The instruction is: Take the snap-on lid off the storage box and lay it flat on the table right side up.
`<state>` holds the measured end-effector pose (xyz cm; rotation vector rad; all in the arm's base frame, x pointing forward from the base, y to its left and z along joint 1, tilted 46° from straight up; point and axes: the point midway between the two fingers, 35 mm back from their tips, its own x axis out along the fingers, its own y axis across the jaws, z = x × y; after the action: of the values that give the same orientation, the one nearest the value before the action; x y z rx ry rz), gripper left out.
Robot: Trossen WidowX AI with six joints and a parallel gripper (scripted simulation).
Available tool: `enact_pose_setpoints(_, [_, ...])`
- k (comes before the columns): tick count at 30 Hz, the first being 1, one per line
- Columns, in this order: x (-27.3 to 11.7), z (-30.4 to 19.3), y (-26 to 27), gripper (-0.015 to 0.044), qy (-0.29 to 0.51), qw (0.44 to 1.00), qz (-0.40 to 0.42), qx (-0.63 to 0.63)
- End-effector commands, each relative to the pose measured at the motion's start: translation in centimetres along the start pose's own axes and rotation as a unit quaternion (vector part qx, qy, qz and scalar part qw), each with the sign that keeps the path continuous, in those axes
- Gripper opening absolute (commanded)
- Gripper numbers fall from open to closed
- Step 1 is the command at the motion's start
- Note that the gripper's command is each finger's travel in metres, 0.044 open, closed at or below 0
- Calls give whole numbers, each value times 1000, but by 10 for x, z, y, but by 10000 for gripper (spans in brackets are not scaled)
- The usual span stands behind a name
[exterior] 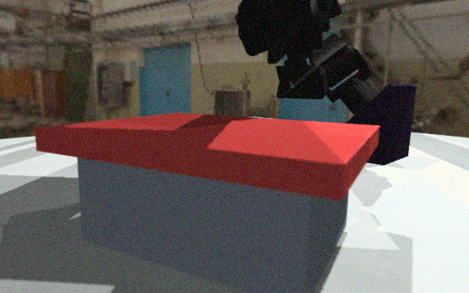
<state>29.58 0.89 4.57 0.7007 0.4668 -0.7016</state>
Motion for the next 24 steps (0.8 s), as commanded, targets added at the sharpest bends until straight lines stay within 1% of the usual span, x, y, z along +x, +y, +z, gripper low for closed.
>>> enact_pose_setpoints(1, [4, -1, -6, 235, 2, 1000, -2, -5])
enact_pose_setpoints(24, [37, -2, -4, 235, 3, 1000, -3, -4])
